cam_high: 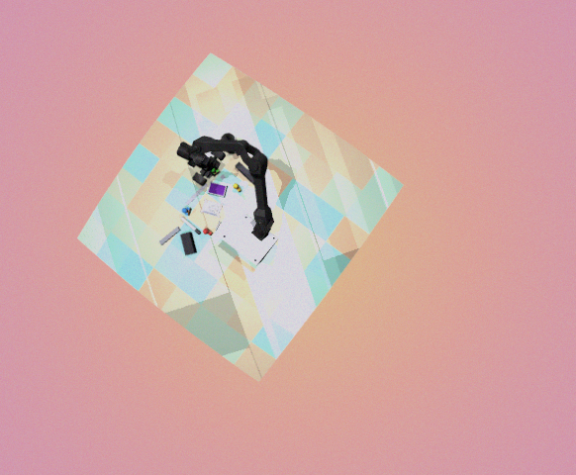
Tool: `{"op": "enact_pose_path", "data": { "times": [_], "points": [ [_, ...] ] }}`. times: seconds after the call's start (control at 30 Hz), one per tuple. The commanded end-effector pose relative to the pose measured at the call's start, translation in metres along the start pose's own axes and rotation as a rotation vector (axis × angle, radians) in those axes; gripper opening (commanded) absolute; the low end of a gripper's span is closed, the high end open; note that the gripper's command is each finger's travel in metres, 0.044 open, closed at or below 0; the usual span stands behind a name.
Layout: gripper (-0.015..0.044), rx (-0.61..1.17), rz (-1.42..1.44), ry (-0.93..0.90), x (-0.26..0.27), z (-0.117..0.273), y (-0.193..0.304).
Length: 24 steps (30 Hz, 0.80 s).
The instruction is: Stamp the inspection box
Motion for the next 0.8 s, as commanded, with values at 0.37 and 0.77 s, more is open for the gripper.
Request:
{"op": "enact_pose_path", "data": {
  "times": [0.37, 0.77],
  "points": [
    [0.0000, -0.002, -0.004, -0.008, 0.000, 0.008, -0.001],
    [0.0000, -0.003, -0.004, -0.010, 0.000, 0.014, -0.002]
  ]
}}
Point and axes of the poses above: the point midway between the two fingers, 35 mm back from their tips, its own z axis back along the fingers, its own x axis across the jaws, y = z × x, the point moved 3 cm from there along z, back along the fingers, and after that the axes turned 15 degrees about z, right-handed, at the moved point
